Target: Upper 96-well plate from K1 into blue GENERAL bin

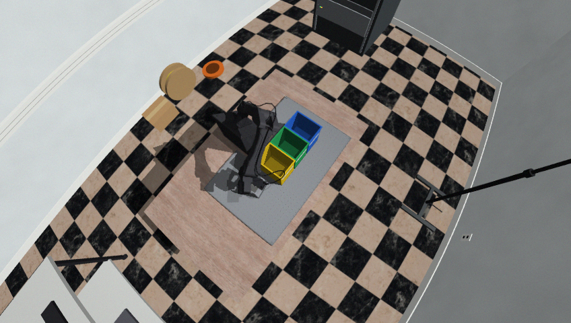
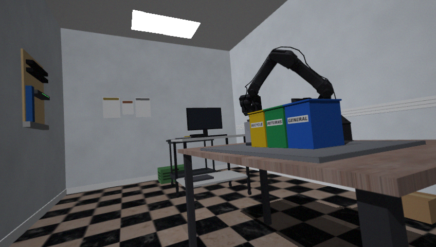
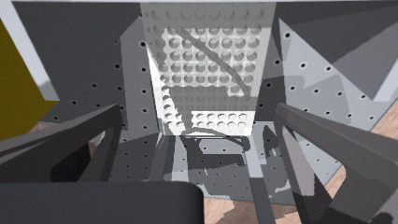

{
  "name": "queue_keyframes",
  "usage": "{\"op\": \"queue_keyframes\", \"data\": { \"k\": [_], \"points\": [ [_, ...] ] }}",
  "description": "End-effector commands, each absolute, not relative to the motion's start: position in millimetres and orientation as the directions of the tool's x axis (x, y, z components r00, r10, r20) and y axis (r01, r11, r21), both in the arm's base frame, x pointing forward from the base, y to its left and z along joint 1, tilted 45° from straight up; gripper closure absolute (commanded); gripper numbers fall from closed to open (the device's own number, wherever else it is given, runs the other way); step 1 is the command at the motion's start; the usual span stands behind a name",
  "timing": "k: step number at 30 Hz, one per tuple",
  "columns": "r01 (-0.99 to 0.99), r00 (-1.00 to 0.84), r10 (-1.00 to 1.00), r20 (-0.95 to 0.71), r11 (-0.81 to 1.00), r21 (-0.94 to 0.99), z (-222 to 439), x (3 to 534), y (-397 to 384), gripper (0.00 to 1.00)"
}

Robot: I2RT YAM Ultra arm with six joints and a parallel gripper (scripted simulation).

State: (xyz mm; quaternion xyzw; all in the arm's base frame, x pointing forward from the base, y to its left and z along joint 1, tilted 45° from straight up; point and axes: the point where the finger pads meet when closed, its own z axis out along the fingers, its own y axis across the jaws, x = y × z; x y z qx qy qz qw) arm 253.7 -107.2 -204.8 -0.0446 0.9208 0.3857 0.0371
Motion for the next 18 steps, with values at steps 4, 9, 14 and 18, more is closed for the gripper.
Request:
{"op": "queue_keyframes", "data": {
  "k": [4,9,14,18],
  "points": [
    [-0.101,-0.993,-0.032,-0.110,0.698,0.709,-214.6,254.6,-99.3,0.00],
    [-0.097,-0.994,-0.027,-0.109,0.699,0.709,-220.3,254.4,-94.8,0.00],
    [-0.101,-0.993,-0.033,-0.110,0.699,0.708,-226.1,255.3,-87.8,0.00],
    [-0.099,-0.993,-0.021,-0.118,0.706,0.702,-228.7,258.2,-91.9,0.00]
  ]
}}
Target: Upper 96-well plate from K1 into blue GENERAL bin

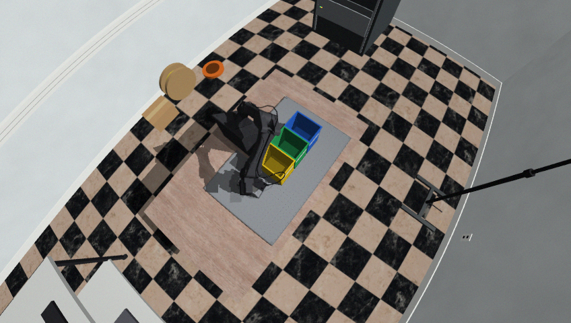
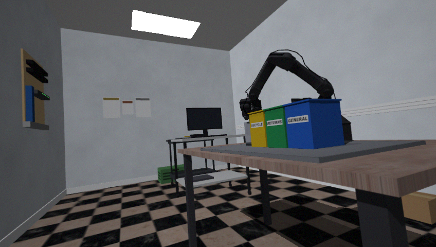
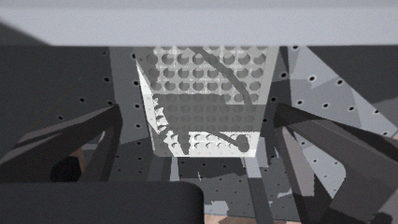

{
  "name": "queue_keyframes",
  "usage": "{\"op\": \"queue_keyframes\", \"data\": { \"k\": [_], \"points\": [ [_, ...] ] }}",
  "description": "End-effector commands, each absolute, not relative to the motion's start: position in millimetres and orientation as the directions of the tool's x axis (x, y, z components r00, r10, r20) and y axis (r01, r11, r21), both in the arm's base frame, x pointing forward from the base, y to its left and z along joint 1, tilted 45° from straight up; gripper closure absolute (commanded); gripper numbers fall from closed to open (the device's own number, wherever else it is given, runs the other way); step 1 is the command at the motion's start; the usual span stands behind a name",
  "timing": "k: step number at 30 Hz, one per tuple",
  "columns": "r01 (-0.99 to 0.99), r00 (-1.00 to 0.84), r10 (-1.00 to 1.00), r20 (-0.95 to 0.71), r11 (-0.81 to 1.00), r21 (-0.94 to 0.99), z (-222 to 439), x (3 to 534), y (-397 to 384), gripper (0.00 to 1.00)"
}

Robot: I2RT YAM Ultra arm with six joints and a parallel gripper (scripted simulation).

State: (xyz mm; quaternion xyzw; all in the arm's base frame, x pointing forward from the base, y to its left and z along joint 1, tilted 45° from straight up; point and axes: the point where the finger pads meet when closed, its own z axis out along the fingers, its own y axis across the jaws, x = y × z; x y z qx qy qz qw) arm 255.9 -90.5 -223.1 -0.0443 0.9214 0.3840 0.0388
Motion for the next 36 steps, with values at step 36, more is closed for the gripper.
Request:
{"op": "queue_keyframes", "data": {
  "k": [36],
  "points": [
    [-0.108,-0.993,-0.037,-0.116,0.700,0.705,-248.9,257.8,-66.2,0.00]
  ]
}}
